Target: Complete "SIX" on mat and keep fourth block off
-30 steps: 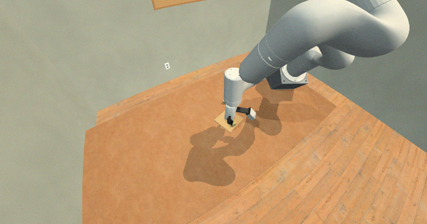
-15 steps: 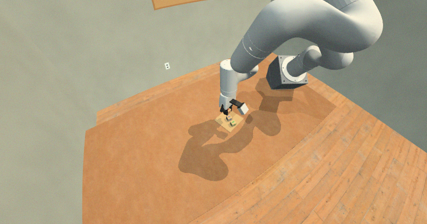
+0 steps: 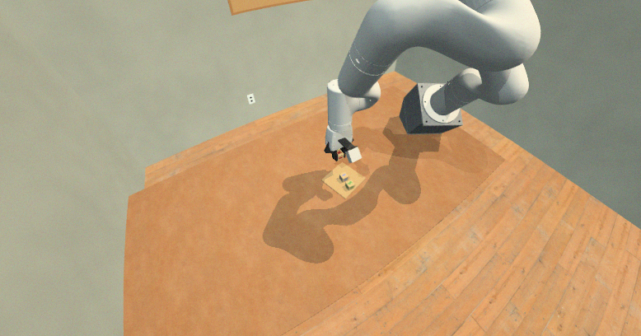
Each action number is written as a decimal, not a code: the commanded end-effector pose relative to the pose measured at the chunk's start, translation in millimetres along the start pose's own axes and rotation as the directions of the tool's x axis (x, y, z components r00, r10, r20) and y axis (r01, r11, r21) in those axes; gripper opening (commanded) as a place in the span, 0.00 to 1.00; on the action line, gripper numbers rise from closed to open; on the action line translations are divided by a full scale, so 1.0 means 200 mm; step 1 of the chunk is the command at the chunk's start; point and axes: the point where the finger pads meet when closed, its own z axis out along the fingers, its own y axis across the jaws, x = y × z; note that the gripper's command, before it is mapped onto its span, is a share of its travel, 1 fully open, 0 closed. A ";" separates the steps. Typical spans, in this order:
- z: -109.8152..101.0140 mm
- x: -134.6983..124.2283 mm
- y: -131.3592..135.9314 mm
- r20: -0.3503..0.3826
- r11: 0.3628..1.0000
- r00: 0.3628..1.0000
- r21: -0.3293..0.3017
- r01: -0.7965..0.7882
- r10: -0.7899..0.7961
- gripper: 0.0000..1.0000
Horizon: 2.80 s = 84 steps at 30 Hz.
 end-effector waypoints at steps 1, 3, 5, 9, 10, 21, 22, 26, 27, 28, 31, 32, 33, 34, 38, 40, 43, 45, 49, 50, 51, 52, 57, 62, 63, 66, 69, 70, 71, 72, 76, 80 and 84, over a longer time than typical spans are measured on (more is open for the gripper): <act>0.00 -0.02 0.00 -0.002 1.000 1.000 0.003 -0.025 0.025 0.27; 0.00 -0.02 0.00 -0.002 1.000 1.000 0.003 -0.025 0.025 0.27; 0.00 -0.02 0.00 -0.002 1.000 1.000 0.003 -0.025 0.025 0.27; 0.00 -0.02 0.00 -0.002 1.000 1.000 0.003 -0.025 0.025 0.27; 0.00 -0.02 0.00 -0.002 1.000 1.000 0.003 -0.025 0.025 0.27; 0.09 -0.02 0.00 -0.002 1.000 1.000 0.003 -0.025 0.025 0.27; 0.11 -0.02 0.00 -0.002 1.000 1.000 0.003 -0.025 0.025 0.27; 0.15 -0.02 0.00 -0.002 1.000 1.000 0.003 -0.025 0.025 0.27; 0.17 -0.02 0.00 -0.002 1.000 1.000 0.003 -0.025 0.025 0.27; 0.20 -0.02 0.00 -0.002 1.000 1.000 0.003 -0.025 0.025 0.27; 0.27 -0.02 0.00 -0.002 1.000 1.000 0.003 -0.025 0.025 0.27; 0.30 -0.02 0.00 -0.002 1.000 1.000 0.003 -0.025 0.025 0.27; 0.32 -0.02 0.00 -0.002 1.000 1.000 0.003 -0.025 0.025 0.27; 0.34 -0.02 0.00 -0.002 1.000 1.000 0.003 -0.025 0.025 0.27; 0.42 -0.02 0.00 -0.002 1.000 1.000 0.003 -0.025 0.025 0.27; 0.45 -0.02 0.00 -0.002 1.000 1.000 0.003 -0.025 0.025 0.27; 0.46 -0.02 0.00 -0.002 1.000 1.000 0.003 -0.025 0.025 0.27; 0.47 -0.02 0.00 -0.002 1.000 1.000 0.003 -0.025 0.025 0.27; 0.47 -0.02 0.00 -0.002 1.000 1.000 0.003 -0.025 0.025 0.27; 0.47 -0.02 0.00 -0.002 1.000 1.000 0.003 -0.025 0.025 0.27; 0.47 -0.02 0.00 -0.002 1.000 1.000 0.003 -0.025 0.025 0.27; 0.47 -0.02 0.00 -0.002 1.000 1.000 0.003 -0.025 0.025 0.27; 0.47 -0.02 0.00 -0.002 1.000 1.000 0.003 -0.025 0.025 0.27; 0.47 -0.02 0.00 -0.002 1.000 1.000 0.003 -0.025 0.025 0.27; 0.47 -0.02 0.00 -0.002 1.000 1.000 0.003 -0.025 0.025 0.27; 0.47 -0.02 0.00 -0.002 1.000 1.000 0.003 -0.025 0.025 0.27; 0.47 -0.02 0.00 -0.002 1.000 1.000 0.003 -0.025 0.025 0.27; 0.47 -0.02 0.00 -0.002 1.000 1.000 0.003 -0.025 0.025 0.27; 0.47 -0.02 0.00 -0.002 1.000 1.000 0.003 -0.025 0.025 0.27; 0.47 -0.02 0.00 -0.002 1.000 1.000 0.003 -0.025 0.025 0.27; 0.47 -0.02 0.00 -0.002 1.000 1.000 0.003 -0.025 0.025 0.27; 0.47 -0.02 0.00 -0.002 1.000 1.000 0.003 -0.025 0.025 0.27; 0.47 -0.02 0.00 -0.002 1.000 1.000 0.003 -0.025 0.025 0.27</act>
